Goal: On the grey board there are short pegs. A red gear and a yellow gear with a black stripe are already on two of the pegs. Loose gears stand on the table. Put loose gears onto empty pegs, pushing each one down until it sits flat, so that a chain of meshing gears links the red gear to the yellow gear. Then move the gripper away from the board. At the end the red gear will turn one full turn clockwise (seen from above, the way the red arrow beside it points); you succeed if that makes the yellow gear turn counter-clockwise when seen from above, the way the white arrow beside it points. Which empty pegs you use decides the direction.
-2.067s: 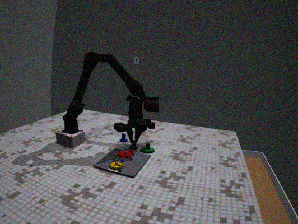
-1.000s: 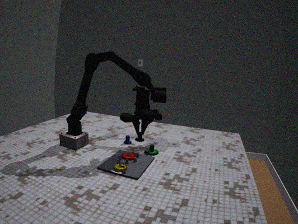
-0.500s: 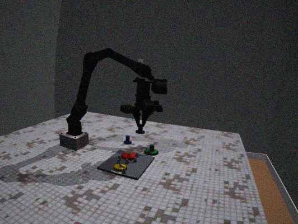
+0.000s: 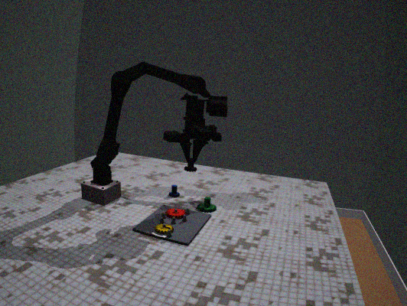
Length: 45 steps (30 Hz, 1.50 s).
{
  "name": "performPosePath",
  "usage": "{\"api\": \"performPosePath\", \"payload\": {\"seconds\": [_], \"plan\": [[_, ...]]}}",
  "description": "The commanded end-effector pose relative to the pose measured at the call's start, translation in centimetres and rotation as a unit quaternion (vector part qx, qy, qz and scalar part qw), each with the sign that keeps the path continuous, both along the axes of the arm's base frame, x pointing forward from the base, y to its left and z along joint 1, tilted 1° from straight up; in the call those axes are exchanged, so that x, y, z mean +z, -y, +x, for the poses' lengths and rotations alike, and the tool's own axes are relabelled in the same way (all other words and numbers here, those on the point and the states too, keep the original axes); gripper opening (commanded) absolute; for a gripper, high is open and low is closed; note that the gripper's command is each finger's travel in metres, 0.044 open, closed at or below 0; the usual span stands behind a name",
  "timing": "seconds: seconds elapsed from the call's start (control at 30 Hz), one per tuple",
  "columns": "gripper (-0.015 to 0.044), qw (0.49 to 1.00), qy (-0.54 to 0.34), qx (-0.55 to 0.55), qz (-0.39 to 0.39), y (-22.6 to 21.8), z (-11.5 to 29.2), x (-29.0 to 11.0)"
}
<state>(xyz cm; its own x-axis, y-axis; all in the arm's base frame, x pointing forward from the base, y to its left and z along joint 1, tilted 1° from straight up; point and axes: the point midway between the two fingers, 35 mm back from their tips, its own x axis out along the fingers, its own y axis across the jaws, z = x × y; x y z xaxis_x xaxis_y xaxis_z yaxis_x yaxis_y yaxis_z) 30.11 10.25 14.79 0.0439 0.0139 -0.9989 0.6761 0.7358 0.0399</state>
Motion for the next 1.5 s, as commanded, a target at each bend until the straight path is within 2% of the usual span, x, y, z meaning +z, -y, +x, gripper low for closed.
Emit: {"api": "performPosePath", "payload": {"seconds": [0.0, 1.47], "plan": [[0.0000, 1.000, 0.003, -0.002, 0.004, 0.0, -0.3, 1.3], [0.0000, 1.000, 0.003, -0.002, -0.001, 9.2, -0.2, -3.9]]}}
